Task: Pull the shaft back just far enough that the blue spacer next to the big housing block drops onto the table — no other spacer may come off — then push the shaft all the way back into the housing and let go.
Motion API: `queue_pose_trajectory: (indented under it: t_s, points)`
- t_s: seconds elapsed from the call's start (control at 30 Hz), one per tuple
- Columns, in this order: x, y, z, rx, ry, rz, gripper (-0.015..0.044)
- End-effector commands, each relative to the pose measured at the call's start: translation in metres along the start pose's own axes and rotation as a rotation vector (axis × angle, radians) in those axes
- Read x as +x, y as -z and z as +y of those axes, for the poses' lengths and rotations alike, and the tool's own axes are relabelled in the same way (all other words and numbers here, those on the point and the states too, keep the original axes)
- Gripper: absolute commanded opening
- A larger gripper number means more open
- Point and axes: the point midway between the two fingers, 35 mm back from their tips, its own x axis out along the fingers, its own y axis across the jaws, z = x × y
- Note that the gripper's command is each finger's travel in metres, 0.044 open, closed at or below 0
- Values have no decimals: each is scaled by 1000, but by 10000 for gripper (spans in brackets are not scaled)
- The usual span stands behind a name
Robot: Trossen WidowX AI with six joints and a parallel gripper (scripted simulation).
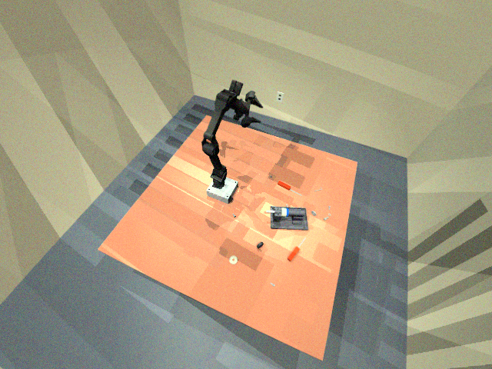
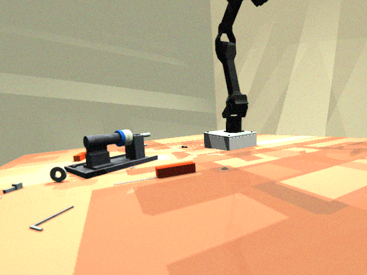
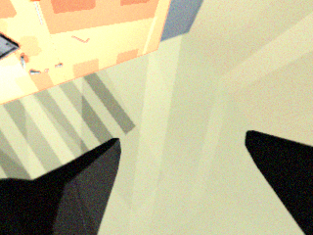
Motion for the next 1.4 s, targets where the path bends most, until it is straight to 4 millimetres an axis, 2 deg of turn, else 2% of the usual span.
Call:
queue_pose_trajectory:
  t_s: [0.0, 0.07, 0.17, 0.33, 0.43, 0.57, 0.73, 0.87, 1.0, 1.2, 1.37]
  points:
    - [2, -1, 0, 9, -3, -2, 426]
    - [20, -6, -1, 81, -28, -17, 440]
    - [63, -17, 2, 251, -84, -44, 440]
    - [138, -25, 31, 557, -168, -65, 440]
    - [180, -24, 61, 760, -210, -55, 440]
    - [229, -24, 116, 1026, -252, -39, 440]
    - [266, -23, 197, 1338, -271, -2, 440]
    - [277, -27, 268, 1586, -262, 37, 440]
    - [274, -41, 336, 1852, -243, 79, 440]
    - [244, -75, 423, 2252, -165, 146, 440]
    - [208, -108, 472, 2549, -57, 193, 440]
